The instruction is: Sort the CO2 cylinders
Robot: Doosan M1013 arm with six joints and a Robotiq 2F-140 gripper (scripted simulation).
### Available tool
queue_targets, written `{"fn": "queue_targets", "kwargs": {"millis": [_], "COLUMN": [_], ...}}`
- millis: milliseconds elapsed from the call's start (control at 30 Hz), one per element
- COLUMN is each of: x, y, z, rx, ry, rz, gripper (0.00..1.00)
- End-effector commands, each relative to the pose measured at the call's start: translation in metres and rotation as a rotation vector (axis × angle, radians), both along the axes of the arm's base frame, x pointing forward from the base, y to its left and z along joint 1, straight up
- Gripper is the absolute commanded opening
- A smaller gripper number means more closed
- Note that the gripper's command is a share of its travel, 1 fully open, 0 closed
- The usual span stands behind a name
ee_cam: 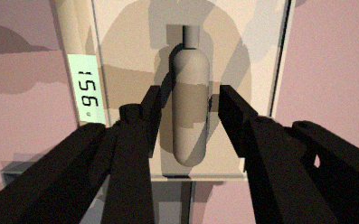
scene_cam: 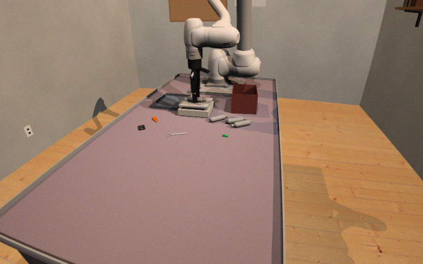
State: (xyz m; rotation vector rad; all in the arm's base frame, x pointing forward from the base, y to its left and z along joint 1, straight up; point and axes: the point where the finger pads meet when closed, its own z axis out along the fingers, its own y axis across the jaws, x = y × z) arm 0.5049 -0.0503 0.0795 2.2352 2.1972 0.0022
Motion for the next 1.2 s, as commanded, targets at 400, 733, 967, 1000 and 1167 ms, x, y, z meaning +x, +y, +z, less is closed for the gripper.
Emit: {"fn": "queue_targets", "kwargs": {"millis": [400, 733, 967, 1000, 1167], "x": [0.000, 0.000, 0.000, 0.000, 0.000], "y": [0.000, 0.000, 0.000, 0.000, 0.000], "z": [0.000, 0.001, 0.012, 0.016, 0.045], "rx": [0.000, 0.000, 0.000, 0.000, 0.000], "ry": [-0.001, -0.001, -0.001, -0.001, -0.001], "rz": [0.000, 0.000, 0.000, 0.000, 0.000], "gripper": [0.39, 0.39, 0.39, 0.39, 0.39]}}
